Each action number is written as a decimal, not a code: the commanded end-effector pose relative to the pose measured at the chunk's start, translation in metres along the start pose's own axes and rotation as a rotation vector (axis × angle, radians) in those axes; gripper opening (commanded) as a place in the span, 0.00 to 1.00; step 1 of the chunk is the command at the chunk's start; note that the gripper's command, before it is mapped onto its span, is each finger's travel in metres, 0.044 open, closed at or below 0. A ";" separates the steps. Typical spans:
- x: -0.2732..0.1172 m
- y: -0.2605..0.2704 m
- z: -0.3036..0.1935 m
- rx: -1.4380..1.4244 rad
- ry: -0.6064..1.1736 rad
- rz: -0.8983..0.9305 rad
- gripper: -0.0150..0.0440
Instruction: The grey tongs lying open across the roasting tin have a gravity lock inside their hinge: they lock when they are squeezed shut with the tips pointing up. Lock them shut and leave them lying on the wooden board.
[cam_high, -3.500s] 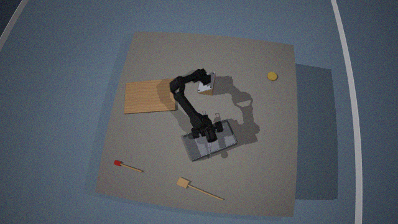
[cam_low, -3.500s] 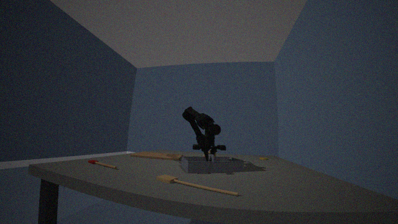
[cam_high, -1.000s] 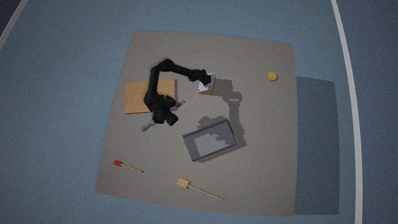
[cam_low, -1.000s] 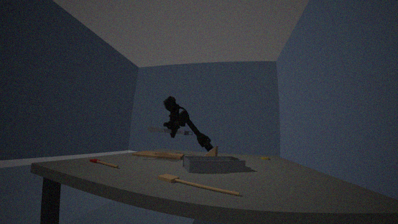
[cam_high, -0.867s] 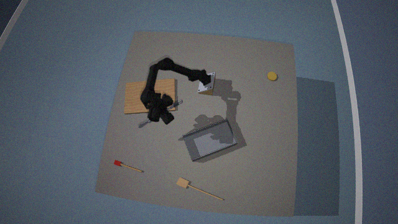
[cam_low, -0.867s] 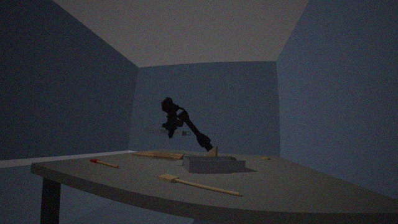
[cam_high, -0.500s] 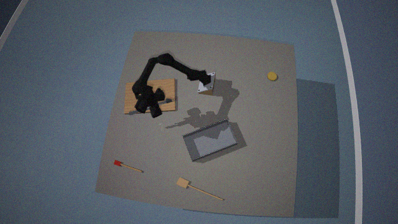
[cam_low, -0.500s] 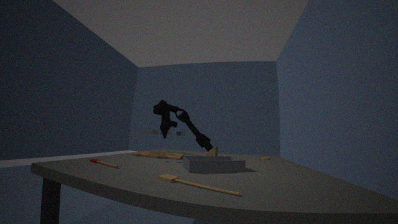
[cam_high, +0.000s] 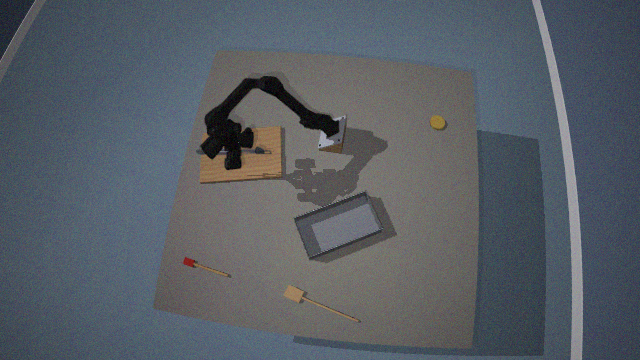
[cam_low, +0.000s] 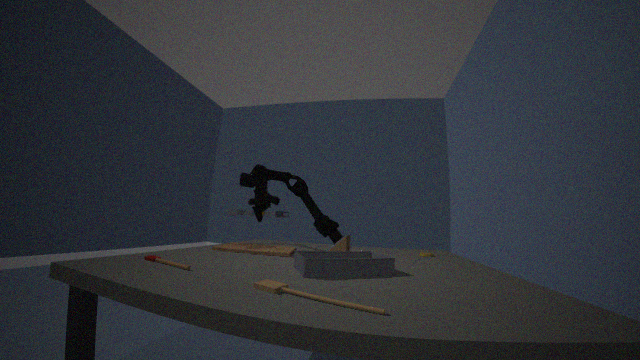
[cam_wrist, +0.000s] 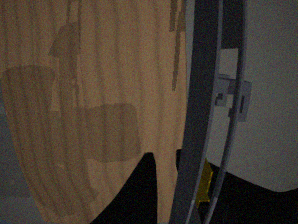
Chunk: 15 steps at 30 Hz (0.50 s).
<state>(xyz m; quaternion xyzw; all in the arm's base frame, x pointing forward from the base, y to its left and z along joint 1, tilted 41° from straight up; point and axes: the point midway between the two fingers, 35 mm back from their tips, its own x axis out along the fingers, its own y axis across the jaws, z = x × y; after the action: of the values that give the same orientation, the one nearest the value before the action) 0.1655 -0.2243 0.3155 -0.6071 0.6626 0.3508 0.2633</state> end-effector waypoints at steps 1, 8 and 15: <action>-0.007 0.022 -0.007 0.092 0.018 -0.013 0.00; -0.016 0.063 -0.016 0.246 0.045 -0.005 0.00; -0.018 0.071 -0.017 0.277 0.052 -0.003 0.00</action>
<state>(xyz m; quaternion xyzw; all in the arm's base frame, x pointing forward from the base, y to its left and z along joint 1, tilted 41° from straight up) 0.0999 -0.2265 0.3470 -0.5716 0.7116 0.2491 0.3238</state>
